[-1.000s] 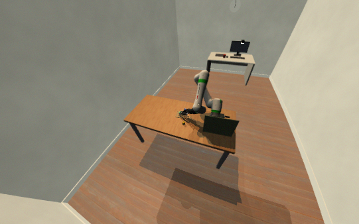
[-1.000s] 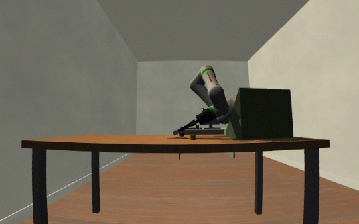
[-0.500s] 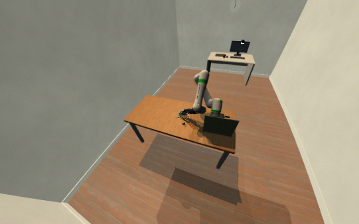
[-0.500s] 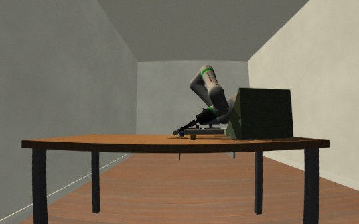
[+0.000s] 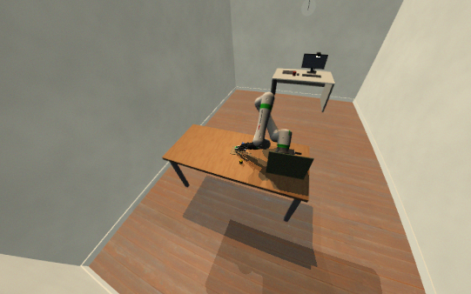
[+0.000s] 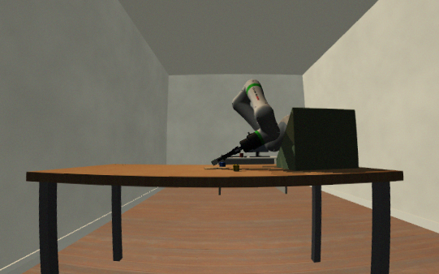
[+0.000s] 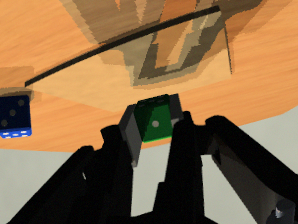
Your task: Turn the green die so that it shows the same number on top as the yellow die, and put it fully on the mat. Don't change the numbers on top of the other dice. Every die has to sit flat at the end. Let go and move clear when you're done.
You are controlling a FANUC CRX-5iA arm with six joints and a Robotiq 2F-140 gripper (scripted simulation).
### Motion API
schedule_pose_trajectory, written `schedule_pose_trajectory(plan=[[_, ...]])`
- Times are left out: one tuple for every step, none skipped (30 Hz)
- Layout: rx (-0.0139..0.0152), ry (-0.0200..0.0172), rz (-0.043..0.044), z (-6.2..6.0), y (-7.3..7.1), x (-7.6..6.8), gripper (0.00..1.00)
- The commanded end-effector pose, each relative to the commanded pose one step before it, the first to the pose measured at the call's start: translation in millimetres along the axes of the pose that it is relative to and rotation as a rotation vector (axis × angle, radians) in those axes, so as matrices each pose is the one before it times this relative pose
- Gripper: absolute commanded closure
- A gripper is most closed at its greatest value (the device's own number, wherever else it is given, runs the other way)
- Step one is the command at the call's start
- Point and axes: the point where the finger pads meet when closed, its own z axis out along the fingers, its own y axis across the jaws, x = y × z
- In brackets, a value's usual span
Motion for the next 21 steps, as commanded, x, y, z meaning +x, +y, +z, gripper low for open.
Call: schedule_pose_trajectory(plan=[[-0.00009,-0.00015,0.00019,0.13,0.12,0.19,0.84],[0.00001,0.00000,0.00000,0.13,0.00,0.23,0.84],[0.00001,0.00000,0.00000,0.16,0.00,0.30,0.84],[0.00001,0.00000,0.00000,0.20,0.00,0.37,0.84],[0.00000,0.00000,0.00000,0.23,0.00,0.43,0.84],[0.00000,0.00000,0.00000,0.26,0.00,0.49,0.84],[-0.00001,0.00000,0.00000,0.29,0.00,0.54,0.84],[-0.00002,0.00000,0.00001,0.31,0.00,0.59,0.84],[0.00001,0.00000,0.00000,0.33,0.00,0.62,0.84],[0.00000,0.00000,0.00000,0.00,0.00,0.00,0.84],[0.00000,0.00000,0.00000,0.00,0.00,0.00,0.84],[0.00001,0.00000,-0.00001,0.34,0.00,0.64,0.84],[0.00000,0.00000,0.00000,0.35,0.00,0.65,0.84],[0.00000,0.00000,0.00000,0.35,0.00,0.65,0.84],[-0.00001,0.00000,0.00001,0.34,0.00,0.64,0.84],[-0.00001,0.00000,0.00001,0.33,0.00,0.62,0.84],[0.00002,0.00000,-0.00001,0.32,-0.01,0.59,0.84],[0.00001,0.00000,0.00000,0.29,0.00,0.54,0.84],[0.00000,0.00000,0.00000,0.26,0.00,0.49,0.84],[0.00000,0.00000,0.00000,0.23,0.00,0.43,0.84],[-0.00001,0.00000,0.00000,0.20,0.00,0.37,0.84]])
